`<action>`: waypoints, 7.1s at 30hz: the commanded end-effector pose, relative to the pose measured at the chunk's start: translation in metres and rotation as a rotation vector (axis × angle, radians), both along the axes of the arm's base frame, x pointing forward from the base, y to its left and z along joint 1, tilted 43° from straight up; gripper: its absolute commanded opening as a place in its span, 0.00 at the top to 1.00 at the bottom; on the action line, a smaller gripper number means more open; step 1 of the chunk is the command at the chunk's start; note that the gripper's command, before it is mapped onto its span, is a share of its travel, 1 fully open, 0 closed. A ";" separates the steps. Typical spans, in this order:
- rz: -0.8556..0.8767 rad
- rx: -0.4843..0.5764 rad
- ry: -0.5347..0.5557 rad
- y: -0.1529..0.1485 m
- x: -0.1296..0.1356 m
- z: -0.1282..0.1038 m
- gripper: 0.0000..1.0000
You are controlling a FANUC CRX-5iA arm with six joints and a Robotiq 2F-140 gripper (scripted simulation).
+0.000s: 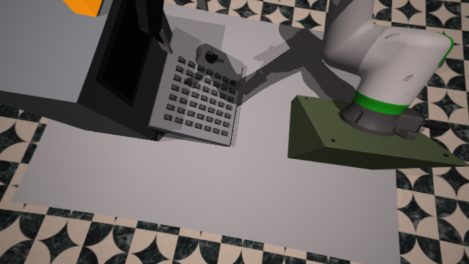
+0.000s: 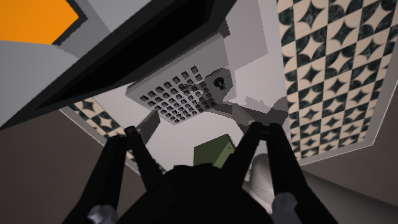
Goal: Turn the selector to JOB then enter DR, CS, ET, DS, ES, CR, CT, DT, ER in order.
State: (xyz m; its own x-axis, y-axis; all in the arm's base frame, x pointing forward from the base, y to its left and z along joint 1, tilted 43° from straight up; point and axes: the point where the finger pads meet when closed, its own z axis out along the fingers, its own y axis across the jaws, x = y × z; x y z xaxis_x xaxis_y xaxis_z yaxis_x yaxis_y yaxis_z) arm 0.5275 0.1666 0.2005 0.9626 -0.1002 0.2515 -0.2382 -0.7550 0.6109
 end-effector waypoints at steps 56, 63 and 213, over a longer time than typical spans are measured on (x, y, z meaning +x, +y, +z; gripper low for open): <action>1.269 -0.566 0.686 -0.031 -0.068 -0.104 0.00; 1.519 -0.679 0.822 -0.037 -0.081 -0.125 0.00; 1.667 -0.745 0.902 -0.091 -0.023 -0.204 1.00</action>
State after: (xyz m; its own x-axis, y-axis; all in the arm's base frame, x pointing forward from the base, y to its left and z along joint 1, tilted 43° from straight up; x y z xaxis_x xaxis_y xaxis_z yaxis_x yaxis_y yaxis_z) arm 0.5047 0.0761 -0.0036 -0.1584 0.7088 -0.6874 0.7669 0.5268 0.3665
